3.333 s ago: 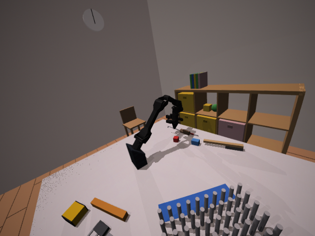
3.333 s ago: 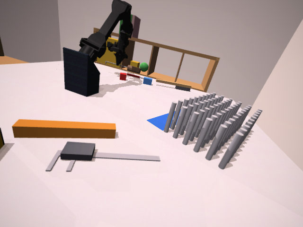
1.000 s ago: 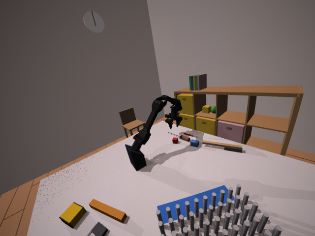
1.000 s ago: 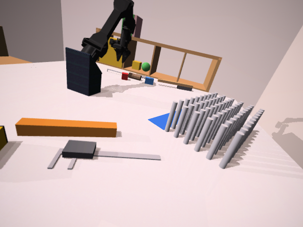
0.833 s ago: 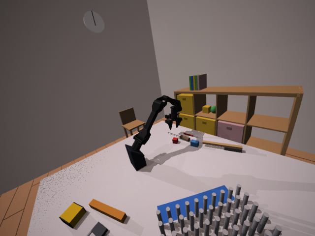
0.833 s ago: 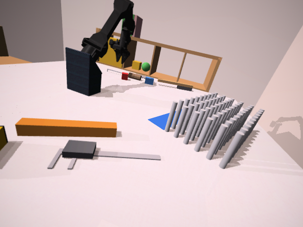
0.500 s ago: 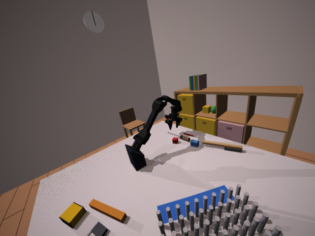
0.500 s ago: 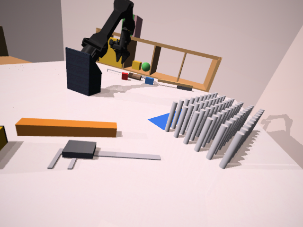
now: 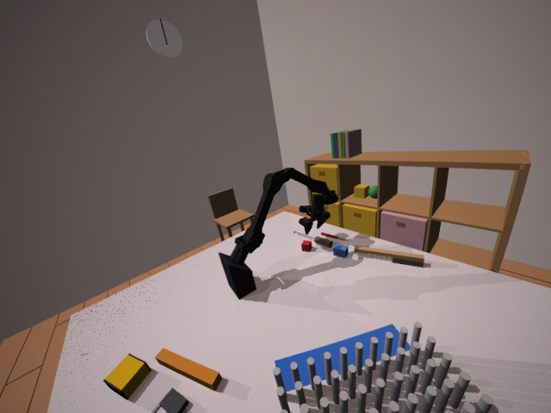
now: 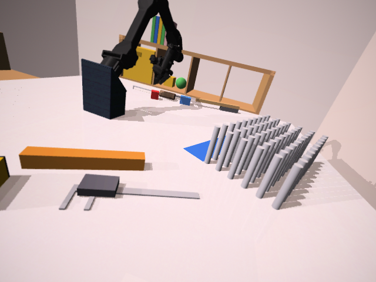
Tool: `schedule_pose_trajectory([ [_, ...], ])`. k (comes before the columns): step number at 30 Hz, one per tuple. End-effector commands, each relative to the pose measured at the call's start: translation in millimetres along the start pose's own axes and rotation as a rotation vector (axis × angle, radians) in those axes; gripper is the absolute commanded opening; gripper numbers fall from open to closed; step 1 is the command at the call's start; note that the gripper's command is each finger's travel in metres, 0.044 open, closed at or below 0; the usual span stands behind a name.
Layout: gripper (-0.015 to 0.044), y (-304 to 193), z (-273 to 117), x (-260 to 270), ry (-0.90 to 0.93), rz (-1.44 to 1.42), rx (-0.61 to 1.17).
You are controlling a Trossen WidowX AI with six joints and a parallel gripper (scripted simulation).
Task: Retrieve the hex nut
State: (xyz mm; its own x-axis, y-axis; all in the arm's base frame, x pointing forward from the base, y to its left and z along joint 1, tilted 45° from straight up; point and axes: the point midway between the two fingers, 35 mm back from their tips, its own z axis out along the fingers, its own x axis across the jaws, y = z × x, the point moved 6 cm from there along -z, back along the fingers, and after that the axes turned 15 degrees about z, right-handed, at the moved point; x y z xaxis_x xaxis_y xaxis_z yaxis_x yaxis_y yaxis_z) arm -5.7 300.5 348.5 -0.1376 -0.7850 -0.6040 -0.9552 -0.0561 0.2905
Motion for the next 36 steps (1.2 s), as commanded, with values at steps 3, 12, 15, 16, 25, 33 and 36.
schedule_pose_trajectory([
  [3, 0.044, -48.0, -16.7, 3.6, -0.155, -0.075, -0.152],
  [12, 0.044, -76.2, -32.7, 10.2, -0.286, -0.149, -0.215],
  [15, 0.0361, -76.2, -32.7, 10.2, -0.286, -0.149, -0.215],
  [16, 0.0335, -76.2, -32.7, 10.2, -0.286, -0.149, -0.215],
  [25, 0.028, -76.2, -32.7, 10.2, -0.286, -0.149, -0.215],
  [33, 0.028, -79.6, -23.1, 7.7, -0.286, -0.149, -0.215],
  [36, 0.028, -81.1, -18.6, 6.7, -0.286, -0.149, -0.215],
])
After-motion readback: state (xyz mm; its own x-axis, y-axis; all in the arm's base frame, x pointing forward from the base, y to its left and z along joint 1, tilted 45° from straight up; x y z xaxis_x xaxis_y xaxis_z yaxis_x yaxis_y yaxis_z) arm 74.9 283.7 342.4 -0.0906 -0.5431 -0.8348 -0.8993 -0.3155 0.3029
